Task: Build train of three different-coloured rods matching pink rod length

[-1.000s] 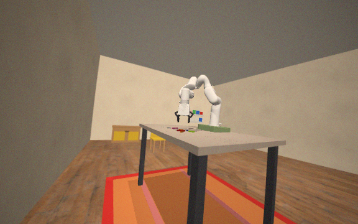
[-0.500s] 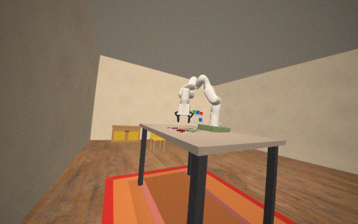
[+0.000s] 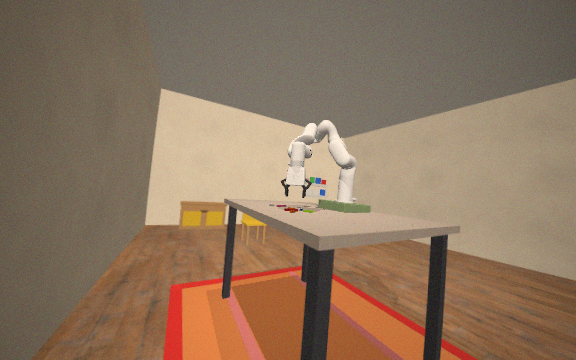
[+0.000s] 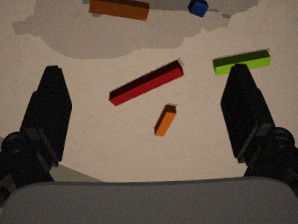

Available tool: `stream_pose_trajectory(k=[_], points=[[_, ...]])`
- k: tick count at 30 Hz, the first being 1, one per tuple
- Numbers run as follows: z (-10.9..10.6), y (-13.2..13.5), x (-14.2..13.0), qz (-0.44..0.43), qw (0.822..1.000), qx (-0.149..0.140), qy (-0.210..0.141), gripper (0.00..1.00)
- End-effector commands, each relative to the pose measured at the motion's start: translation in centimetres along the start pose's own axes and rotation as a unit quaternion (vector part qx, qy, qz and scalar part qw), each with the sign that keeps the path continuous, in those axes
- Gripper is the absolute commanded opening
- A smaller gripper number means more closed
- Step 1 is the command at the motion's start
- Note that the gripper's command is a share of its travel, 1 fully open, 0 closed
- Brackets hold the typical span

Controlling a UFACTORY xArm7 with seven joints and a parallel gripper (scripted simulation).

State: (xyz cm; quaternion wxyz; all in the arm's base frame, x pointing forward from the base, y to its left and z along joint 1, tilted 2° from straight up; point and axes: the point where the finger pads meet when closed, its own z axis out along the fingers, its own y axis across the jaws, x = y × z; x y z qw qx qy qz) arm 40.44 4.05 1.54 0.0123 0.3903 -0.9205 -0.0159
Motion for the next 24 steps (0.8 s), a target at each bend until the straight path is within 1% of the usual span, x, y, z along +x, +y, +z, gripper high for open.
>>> stream_pose_trajectory(k=[1,7,13,21,23,24], points=[[-0.1,-0.1,-0.1,0.000,1.000,0.001,-0.001,1.00],[-0.1,0.1,-0.1,0.020,1.000,0.000,0.000,1.00],[-0.1,0.8,0.1,0.122,0.992,-0.004,0.003,1.00],[-0.2,1.5,0.3,0.237,0.971,-0.006,0.007,1.00],[-0.2,1.5,0.3,0.237,0.971,-0.006,0.007,1.00],[-0.2,1.8,0.4,0.279,0.960,-0.007,0.008,1.00]])
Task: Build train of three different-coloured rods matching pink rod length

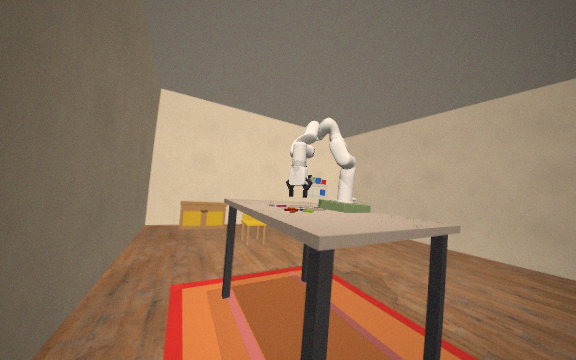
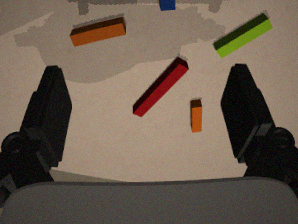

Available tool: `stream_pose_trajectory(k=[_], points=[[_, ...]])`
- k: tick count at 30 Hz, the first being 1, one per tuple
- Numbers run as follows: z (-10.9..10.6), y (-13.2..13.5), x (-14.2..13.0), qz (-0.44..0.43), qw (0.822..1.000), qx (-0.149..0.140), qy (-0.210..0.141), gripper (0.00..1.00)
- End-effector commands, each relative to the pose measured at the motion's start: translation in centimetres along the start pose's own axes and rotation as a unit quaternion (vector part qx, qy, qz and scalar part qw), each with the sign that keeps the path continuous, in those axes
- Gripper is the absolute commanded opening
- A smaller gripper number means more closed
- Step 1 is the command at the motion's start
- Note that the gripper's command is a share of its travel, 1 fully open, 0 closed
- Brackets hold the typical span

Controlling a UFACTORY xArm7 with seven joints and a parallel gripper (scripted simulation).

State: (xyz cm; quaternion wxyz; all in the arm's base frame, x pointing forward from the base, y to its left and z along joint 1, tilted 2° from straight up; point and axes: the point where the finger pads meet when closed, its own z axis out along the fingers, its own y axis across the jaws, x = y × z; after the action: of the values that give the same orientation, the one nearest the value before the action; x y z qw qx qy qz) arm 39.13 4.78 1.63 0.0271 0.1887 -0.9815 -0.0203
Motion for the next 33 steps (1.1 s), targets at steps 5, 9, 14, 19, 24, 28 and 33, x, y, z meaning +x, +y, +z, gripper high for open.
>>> stream_pose_trajectory(k=[5,9,14,19,24,28,33], points=[[-0.2,0.5,0.4,0.138,0.990,0.003,0.000,1.00],[-0.2,0.7,0.6,0.196,0.981,0.003,0.000,1.00],[-0.3,1.0,0.9,0.268,0.963,0.003,0.000,1.00],[-0.3,1.1,1.1,0.332,0.943,0.003,0.000,1.00],[-0.4,1.3,1.3,0.400,0.917,0.003,-0.002,1.00],[-0.5,1.4,1.4,0.453,0.891,0.003,-0.003,1.00],[-0.6,1.4,1.5,0.493,0.870,0.003,-0.005,1.00]])
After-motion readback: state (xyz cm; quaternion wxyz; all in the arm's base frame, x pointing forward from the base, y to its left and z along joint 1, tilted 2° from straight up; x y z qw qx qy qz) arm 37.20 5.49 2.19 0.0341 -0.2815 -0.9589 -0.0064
